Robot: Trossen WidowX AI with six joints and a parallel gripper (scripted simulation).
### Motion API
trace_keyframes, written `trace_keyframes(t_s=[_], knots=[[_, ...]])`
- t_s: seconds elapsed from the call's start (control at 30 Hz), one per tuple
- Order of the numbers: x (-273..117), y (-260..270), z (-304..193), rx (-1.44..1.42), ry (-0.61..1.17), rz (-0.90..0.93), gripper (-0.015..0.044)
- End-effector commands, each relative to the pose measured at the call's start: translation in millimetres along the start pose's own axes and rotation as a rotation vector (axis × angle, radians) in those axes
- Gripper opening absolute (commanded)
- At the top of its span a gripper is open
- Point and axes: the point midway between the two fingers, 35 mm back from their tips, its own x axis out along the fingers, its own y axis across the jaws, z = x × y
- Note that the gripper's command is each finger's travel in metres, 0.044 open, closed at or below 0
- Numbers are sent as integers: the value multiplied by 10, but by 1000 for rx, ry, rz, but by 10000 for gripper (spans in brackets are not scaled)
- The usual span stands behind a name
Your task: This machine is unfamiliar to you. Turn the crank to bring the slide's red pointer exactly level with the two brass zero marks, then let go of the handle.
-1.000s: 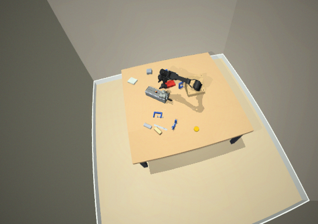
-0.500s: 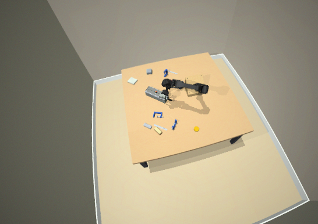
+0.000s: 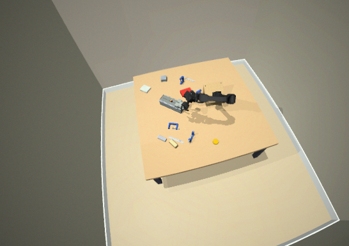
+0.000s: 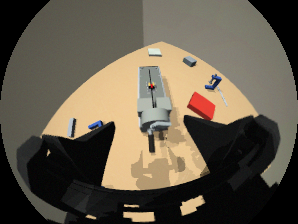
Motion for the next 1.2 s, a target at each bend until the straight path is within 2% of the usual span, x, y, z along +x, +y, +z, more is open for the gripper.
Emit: trace_keyframes(t_s=[0.0,0.67,1.17], knots=[[3,-46,-42,18,1,-20,440],[669,-39,-712,19,3,-16,440],[805,-34,-841,20,4,-16,440]])
